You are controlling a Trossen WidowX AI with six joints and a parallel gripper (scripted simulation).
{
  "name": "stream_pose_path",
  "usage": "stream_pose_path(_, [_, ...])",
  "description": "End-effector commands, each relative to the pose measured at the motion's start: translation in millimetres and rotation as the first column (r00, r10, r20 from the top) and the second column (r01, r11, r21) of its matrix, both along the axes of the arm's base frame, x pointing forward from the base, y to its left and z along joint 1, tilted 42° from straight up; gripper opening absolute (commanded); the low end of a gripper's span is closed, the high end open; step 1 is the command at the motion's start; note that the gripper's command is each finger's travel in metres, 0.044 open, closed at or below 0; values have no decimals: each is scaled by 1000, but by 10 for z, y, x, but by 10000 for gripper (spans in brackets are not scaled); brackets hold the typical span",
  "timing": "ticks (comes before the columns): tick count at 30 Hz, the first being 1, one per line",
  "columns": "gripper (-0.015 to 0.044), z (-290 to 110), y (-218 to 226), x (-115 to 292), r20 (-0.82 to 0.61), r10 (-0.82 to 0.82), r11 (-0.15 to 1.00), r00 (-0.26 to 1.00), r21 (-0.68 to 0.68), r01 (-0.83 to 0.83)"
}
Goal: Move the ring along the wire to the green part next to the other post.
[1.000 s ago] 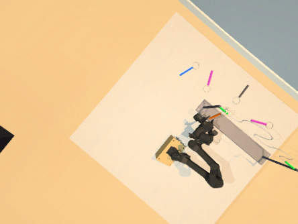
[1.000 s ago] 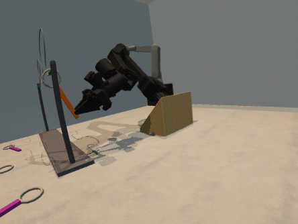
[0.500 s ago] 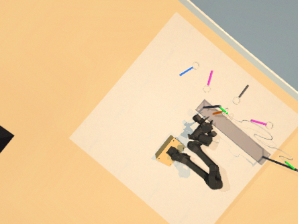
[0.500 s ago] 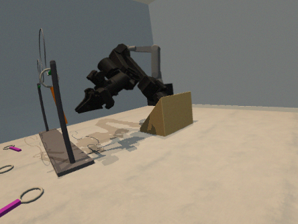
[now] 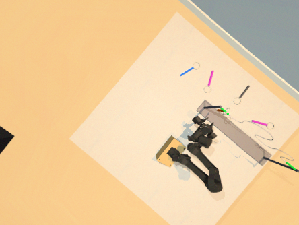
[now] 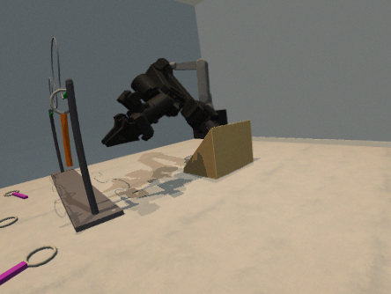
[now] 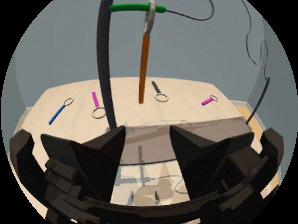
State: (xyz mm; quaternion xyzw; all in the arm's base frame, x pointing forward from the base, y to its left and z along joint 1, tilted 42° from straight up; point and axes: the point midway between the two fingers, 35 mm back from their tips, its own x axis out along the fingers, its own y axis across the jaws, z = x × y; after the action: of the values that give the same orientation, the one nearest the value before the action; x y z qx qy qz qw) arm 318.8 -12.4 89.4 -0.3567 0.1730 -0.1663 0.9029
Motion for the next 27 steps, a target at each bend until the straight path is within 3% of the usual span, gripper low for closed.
stream_pose_path(1, [317,23,99,-268,2,7,1000,1000,0,-7])
stream_pose_path(6, [440,25,111,-322,3,7,1000,1000,-1,-7])
stream_pose_path(27, [440,25,111,-322,3,7,1000,1000,-1,-7])
